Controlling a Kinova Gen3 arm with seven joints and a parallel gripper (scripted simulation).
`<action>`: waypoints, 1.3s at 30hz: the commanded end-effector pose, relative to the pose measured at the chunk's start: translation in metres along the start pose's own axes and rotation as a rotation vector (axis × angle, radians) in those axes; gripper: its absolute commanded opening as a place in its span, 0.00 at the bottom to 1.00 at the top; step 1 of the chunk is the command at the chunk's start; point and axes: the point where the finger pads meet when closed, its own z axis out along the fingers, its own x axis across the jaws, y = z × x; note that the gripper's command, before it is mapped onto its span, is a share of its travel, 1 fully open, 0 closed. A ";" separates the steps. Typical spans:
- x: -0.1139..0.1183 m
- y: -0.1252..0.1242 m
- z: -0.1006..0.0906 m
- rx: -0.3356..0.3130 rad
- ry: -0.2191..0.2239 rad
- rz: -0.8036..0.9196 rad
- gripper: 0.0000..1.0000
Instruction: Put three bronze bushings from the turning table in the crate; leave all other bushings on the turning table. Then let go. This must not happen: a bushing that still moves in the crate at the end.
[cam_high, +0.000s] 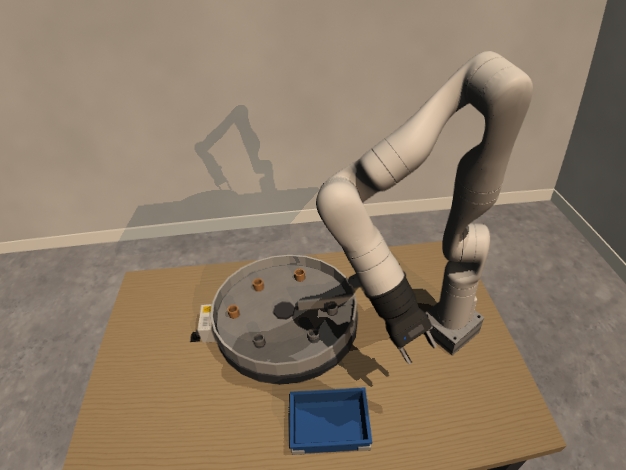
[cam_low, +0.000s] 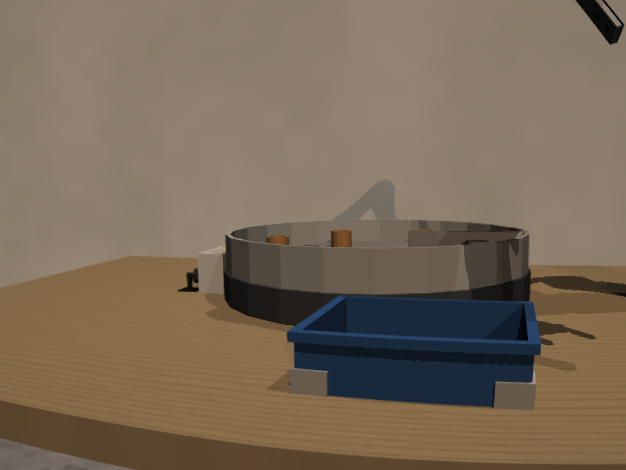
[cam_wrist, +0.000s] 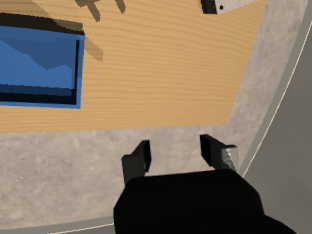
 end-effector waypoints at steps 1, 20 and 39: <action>-0.002 -0.002 0.000 0.004 -0.002 0.010 1.00; -0.026 -0.027 -0.049 0.002 -0.002 0.007 1.00; -0.049 -0.051 -0.098 0.001 -0.002 0.004 1.00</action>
